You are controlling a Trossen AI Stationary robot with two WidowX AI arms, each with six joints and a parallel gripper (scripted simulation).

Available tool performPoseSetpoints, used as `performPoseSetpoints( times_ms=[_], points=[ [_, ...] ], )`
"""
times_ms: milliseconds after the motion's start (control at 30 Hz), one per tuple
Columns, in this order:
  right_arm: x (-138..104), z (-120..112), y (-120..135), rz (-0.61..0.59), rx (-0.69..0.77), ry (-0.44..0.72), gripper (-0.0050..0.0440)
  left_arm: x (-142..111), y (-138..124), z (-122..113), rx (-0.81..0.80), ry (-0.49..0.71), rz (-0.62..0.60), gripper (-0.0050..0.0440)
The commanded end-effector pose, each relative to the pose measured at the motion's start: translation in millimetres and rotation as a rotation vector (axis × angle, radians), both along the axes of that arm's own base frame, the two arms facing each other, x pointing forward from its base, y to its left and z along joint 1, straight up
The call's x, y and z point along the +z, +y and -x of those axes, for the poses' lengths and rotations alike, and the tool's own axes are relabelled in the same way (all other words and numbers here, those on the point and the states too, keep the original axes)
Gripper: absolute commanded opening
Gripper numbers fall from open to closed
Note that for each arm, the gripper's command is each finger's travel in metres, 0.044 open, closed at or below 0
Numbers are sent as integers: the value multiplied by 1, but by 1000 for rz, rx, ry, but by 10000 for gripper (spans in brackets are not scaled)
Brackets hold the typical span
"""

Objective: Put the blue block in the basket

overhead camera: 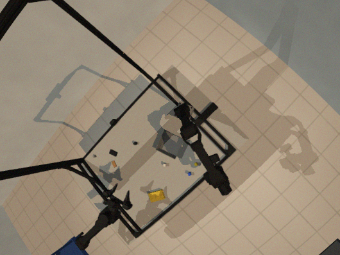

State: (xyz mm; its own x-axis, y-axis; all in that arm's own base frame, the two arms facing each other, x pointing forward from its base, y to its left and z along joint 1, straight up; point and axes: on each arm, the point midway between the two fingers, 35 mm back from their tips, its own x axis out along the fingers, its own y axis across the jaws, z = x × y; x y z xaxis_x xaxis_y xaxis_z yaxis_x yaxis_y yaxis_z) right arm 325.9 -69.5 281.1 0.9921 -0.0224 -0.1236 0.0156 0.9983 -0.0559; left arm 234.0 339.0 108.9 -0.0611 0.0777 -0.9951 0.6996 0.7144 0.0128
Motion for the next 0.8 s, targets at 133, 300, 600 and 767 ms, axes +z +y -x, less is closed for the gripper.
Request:
performPoseSetpoints(
  times_ms=[133,300,600,767],
  points=[
    [-9,2,-31,10,10,51,400,-26,-25,-32,271,-22,9,400],
    [-17,8,-51,7,15,79,400,-37,-42,-53,462,-45,6,400],
    [-28,25,-83,-7,26,104,400,-56,-75,-86,794,-78,7,400],
    [-30,32,-93,-13,30,107,400,-63,-86,-96,943,-88,7,400]
  ],
)
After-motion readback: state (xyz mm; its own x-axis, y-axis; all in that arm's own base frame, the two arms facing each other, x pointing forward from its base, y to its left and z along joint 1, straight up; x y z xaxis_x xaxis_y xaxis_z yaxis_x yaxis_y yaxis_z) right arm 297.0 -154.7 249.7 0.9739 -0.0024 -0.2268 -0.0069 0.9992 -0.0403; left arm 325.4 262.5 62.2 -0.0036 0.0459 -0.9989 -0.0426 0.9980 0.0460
